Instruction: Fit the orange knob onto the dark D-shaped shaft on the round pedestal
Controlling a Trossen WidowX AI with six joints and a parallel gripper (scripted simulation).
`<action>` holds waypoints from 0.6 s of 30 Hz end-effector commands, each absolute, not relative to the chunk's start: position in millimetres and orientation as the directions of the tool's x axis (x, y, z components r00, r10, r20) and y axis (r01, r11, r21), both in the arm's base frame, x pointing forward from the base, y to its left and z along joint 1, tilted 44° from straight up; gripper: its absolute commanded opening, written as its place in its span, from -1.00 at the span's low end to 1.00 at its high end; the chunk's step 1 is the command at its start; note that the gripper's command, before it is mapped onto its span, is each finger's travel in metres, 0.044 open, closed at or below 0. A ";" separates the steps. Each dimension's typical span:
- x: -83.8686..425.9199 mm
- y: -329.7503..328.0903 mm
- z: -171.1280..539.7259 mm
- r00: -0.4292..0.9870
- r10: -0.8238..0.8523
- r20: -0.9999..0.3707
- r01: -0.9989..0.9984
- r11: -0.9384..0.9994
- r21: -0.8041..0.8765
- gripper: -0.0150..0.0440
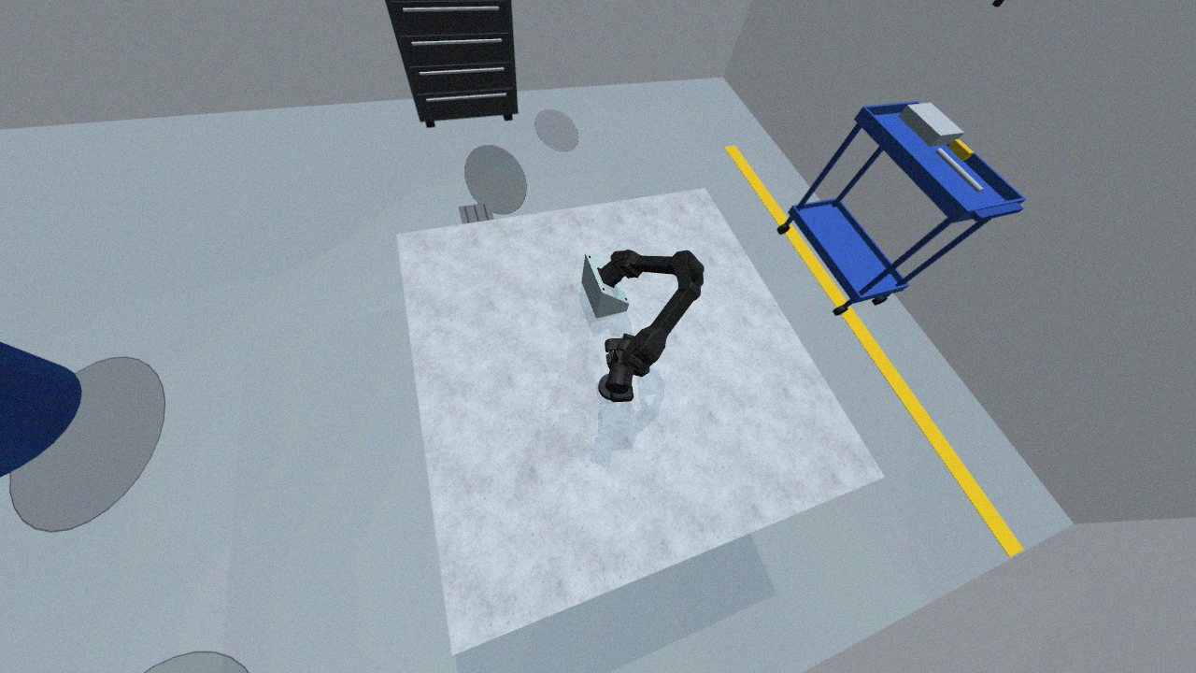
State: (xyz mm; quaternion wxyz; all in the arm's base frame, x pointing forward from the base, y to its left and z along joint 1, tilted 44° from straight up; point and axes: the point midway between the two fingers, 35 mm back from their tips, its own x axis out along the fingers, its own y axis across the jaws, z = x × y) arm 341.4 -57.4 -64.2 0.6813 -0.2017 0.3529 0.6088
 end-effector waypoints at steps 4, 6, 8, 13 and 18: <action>342.2 -59.4 -61.4 0.015 0.687 -0.726 -0.974 0.174 0.144 -0.49; 341.9 -59.8 -60.2 0.015 0.687 -0.726 -0.974 0.174 0.144 -0.49; 341.8 -59.7 -60.0 0.015 0.687 -0.726 -0.980 0.155 0.126 -0.49; 339.9 -58.6 -57.4 0.015 0.687 -0.726 -0.999 0.031 0.008 -0.49; 339.1 -57.9 -56.7 0.015 0.687 -0.726 -1.000 0.023 0.001 -0.49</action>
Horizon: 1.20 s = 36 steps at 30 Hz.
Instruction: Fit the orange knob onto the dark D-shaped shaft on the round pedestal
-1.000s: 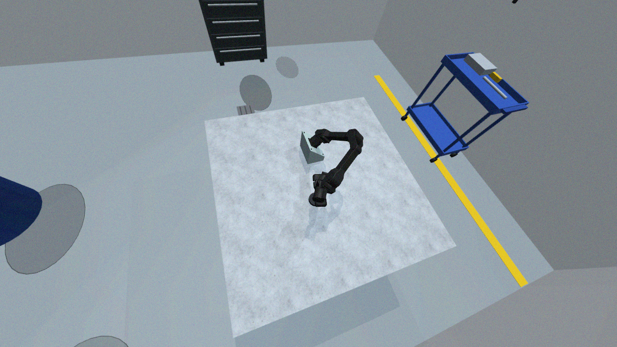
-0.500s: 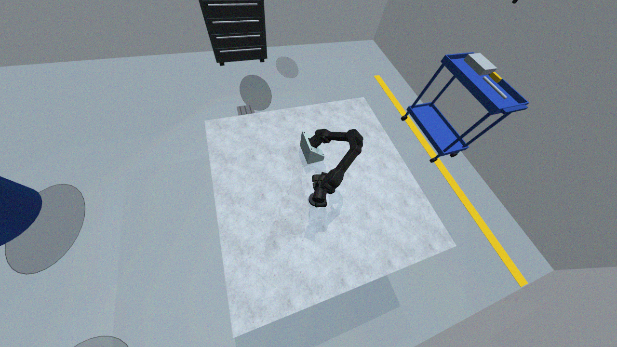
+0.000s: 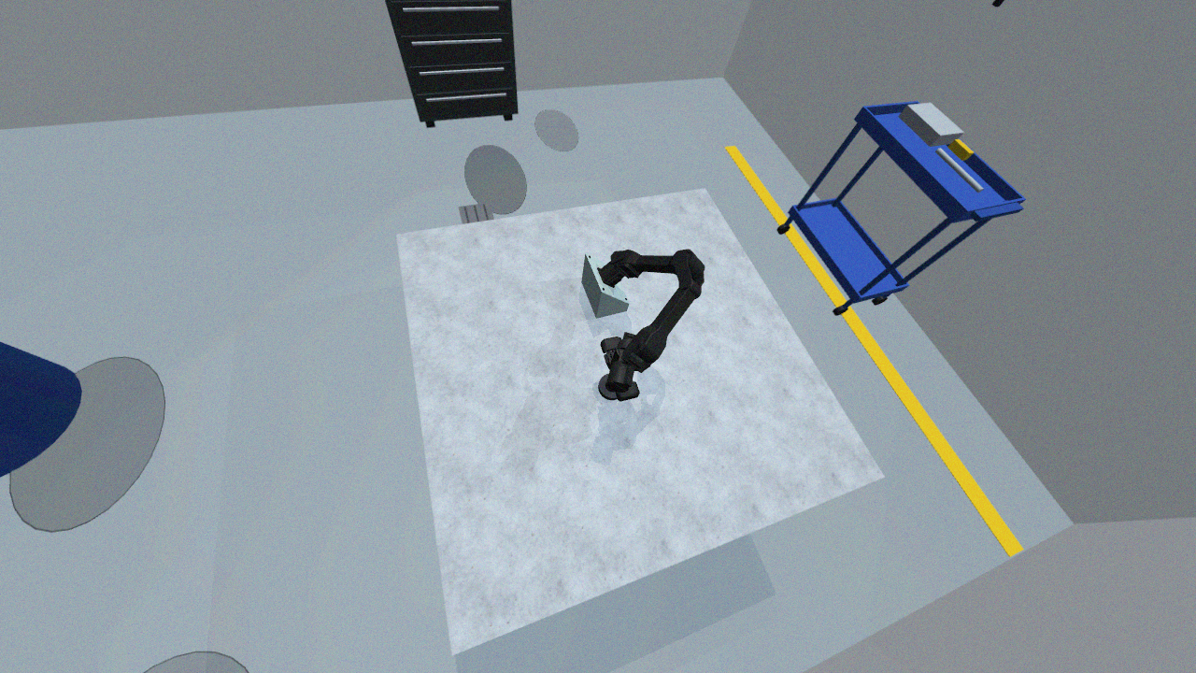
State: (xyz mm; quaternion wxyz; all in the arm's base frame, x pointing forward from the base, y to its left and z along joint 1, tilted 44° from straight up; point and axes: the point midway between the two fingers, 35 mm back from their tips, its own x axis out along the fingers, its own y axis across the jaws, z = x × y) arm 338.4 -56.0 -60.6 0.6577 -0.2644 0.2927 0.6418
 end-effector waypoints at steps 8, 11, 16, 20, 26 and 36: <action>340.6 -58.1 -58.6 0.015 0.687 -0.726 -1.000 0.023 0.001 -0.49; 341.1 -58.2 -59.8 0.015 0.687 -0.726 -1.000 0.023 0.001 -0.49; 341.5 -57.8 -62.4 0.015 0.687 -0.726 -1.000 0.023 0.001 -0.49; 341.9 -55.7 -63.5 0.015 0.688 -0.726 -1.000 0.023 0.001 -0.49; 341.2 -55.5 -63.0 0.015 0.688 -0.726 -1.000 0.023 0.001 -0.49; 339.5 -57.6 -58.4 0.015 0.687 -0.726 -1.000 0.017 -0.005 -0.49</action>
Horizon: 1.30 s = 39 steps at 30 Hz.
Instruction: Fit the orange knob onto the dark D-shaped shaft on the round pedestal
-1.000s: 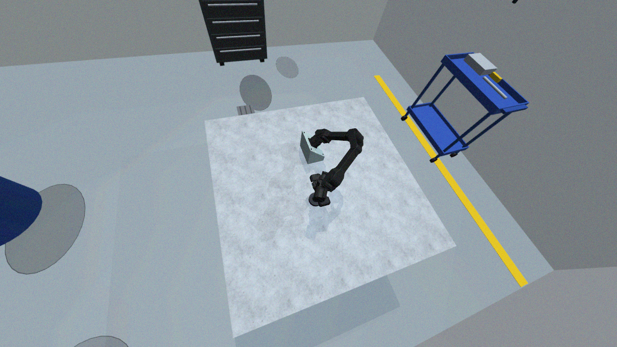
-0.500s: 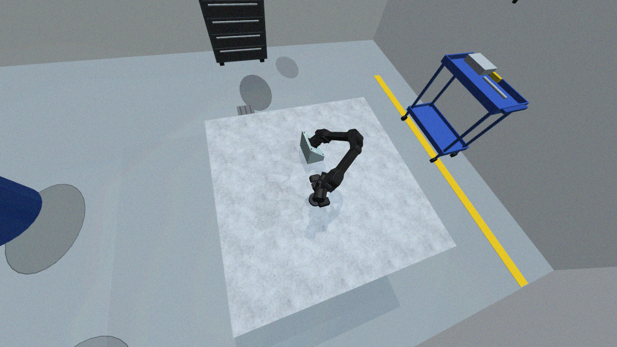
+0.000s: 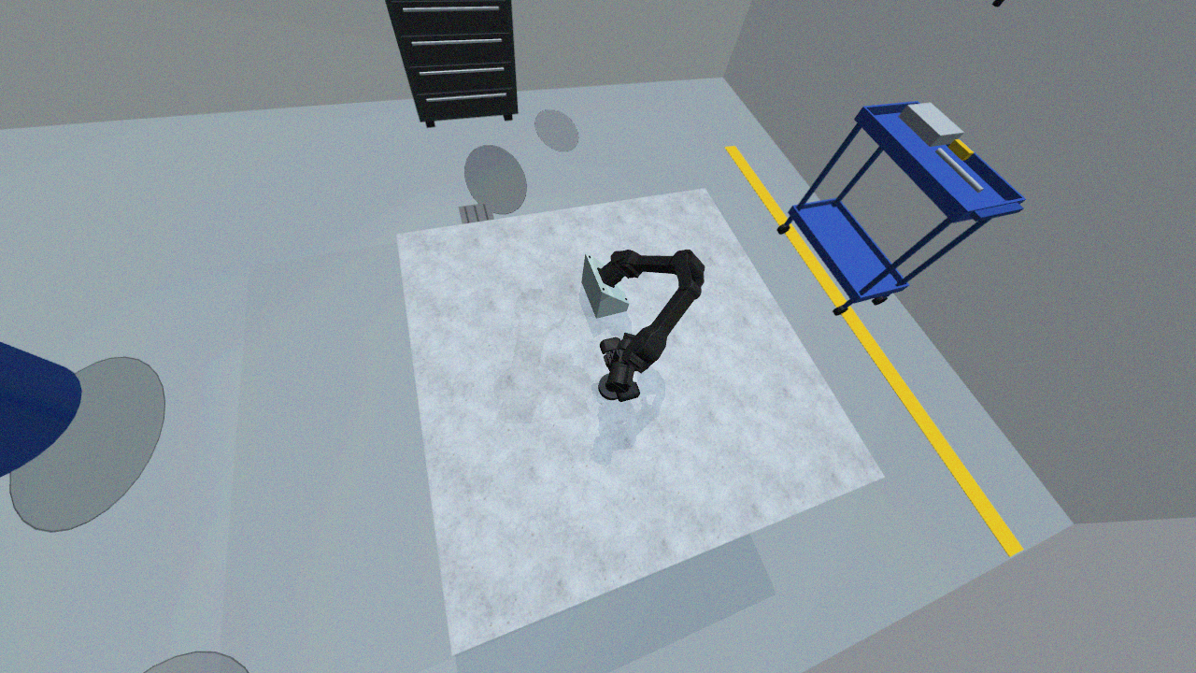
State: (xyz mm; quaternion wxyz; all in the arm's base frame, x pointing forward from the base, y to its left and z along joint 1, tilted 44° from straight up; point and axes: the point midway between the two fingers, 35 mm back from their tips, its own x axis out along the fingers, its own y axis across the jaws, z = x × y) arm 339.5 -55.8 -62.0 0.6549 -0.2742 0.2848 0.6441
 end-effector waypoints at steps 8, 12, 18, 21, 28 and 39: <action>338.5 -57.7 -56.6 0.015 0.687 -0.726 -0.982 -0.128 -0.142 -0.49; 339.0 -58.0 -57.2 0.015 0.687 -0.726 -0.982 -0.128 -0.142 -0.49; 339.7 -58.6 -59.2 0.015 0.687 -0.726 -0.982 -0.128 -0.142 -0.49; 339.8 -59.1 -60.8 0.015 0.687 -0.726 -0.982 -0.128 -0.142 -0.49; 341.1 -60.0 -59.5 0.015 0.687 -0.726 -0.982 -0.128 -0.142 -0.49; 338.7 -58.2 -59.0 0.015 0.687 -0.726 -0.982 -0.128 -0.142 -0.49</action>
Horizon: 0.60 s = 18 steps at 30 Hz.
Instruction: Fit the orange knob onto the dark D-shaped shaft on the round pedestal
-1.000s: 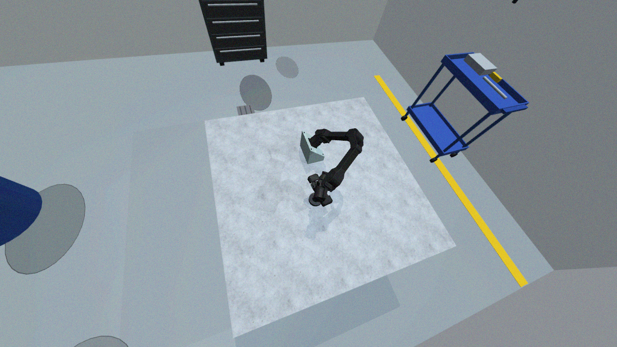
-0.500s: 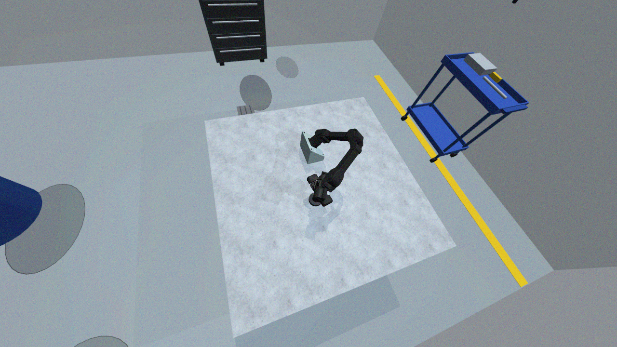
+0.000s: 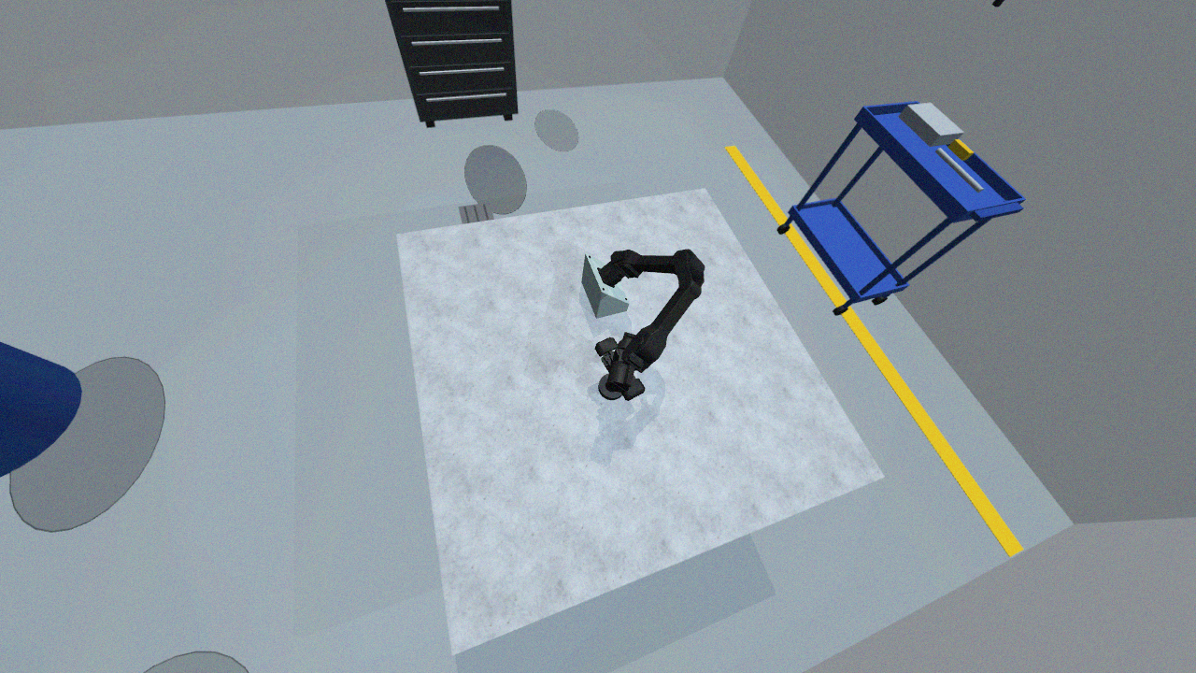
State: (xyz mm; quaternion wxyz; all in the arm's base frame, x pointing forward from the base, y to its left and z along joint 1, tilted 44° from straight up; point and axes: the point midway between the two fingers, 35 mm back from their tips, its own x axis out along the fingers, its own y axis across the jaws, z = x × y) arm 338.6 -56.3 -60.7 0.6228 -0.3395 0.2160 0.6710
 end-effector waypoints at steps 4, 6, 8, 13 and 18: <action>339.4 -54.6 -62.0 0.015 0.688 -0.726 -0.982 -0.128 -0.142 -0.49; 339.5 -54.6 -61.7 0.015 0.688 -0.726 -0.982 -0.128 -0.142 -0.49; 339.5 -54.6 -61.7 0.015 0.688 -0.726 -0.982 -0.128 -0.142 -0.49; 340.5 -56.7 -59.3 0.015 0.688 -0.726 -0.982 -0.128 -0.142 -0.49; 341.7 -57.4 -57.8 0.015 0.688 -0.726 -0.976 -0.147 -0.159 -0.49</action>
